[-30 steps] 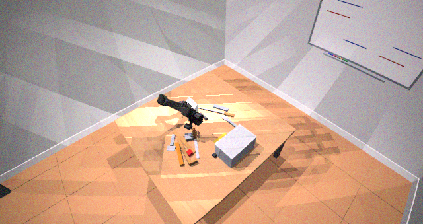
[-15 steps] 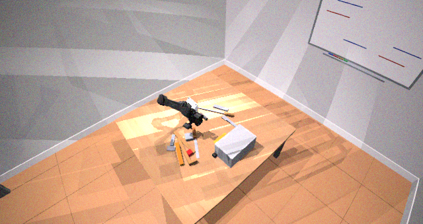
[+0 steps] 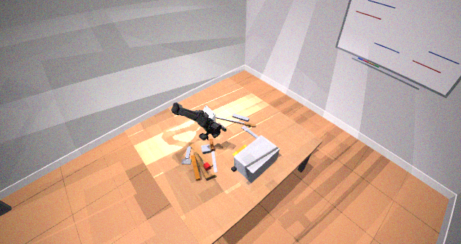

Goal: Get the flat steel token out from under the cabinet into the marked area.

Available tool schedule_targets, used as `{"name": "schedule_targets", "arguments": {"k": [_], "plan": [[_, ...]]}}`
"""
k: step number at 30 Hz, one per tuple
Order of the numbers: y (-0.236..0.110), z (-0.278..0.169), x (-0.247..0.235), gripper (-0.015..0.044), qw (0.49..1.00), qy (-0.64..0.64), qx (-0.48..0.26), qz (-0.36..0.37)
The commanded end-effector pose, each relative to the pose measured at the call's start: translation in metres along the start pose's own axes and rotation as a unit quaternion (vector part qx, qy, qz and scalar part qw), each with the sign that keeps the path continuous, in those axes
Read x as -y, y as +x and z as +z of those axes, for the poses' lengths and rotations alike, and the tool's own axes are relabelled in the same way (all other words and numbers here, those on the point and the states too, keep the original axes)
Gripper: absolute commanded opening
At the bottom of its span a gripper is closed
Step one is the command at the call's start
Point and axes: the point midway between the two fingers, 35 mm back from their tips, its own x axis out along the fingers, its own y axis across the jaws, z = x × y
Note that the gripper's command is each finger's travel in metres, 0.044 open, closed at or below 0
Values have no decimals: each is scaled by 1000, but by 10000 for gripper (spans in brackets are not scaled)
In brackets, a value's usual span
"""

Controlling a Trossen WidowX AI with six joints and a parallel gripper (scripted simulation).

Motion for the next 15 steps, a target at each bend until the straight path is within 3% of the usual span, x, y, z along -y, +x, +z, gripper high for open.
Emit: {"name": "schedule_targets", "arguments": {"k": [1, 15], "plan": [[0, 0, 0, 270, 1000, 15, 0, 2], [0, 0, 0, 270, 998, 70, 0, 2]]}}
